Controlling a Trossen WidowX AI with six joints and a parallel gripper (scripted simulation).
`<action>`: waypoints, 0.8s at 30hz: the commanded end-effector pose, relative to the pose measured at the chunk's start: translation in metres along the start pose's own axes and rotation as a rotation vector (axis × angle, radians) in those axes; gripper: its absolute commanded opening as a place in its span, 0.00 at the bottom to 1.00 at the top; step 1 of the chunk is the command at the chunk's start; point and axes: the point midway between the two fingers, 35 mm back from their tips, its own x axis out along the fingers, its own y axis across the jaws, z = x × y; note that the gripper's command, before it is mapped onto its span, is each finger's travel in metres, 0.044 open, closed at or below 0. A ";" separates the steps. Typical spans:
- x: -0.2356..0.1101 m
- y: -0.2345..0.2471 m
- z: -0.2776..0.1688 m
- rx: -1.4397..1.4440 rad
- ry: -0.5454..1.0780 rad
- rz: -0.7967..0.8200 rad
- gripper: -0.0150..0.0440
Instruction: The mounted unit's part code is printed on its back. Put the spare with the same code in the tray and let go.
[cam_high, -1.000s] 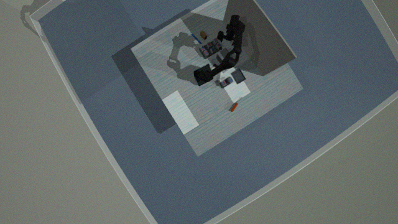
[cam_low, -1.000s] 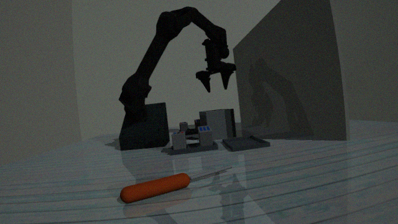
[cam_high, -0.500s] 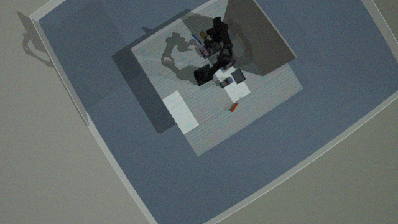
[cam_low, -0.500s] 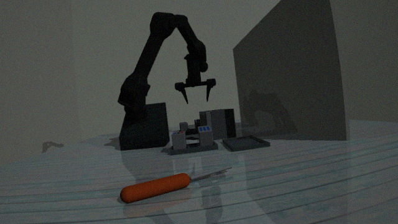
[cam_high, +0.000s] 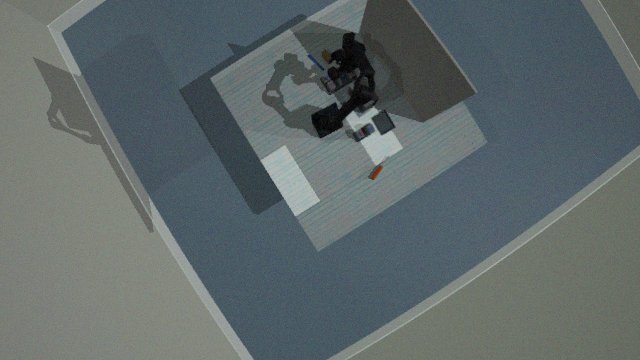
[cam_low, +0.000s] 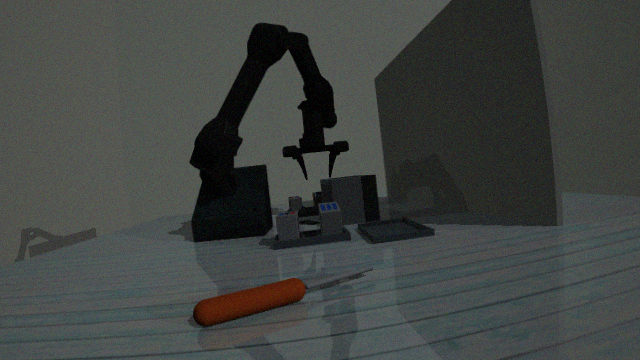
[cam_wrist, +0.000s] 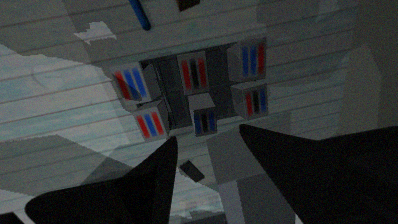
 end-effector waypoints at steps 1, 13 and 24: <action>0.005 0.000 0.001 -0.008 0.000 -0.009 0.76; 0.014 -0.001 0.001 -0.008 0.000 -0.010 0.76; 0.032 -0.003 0.002 -0.008 0.000 -0.010 0.76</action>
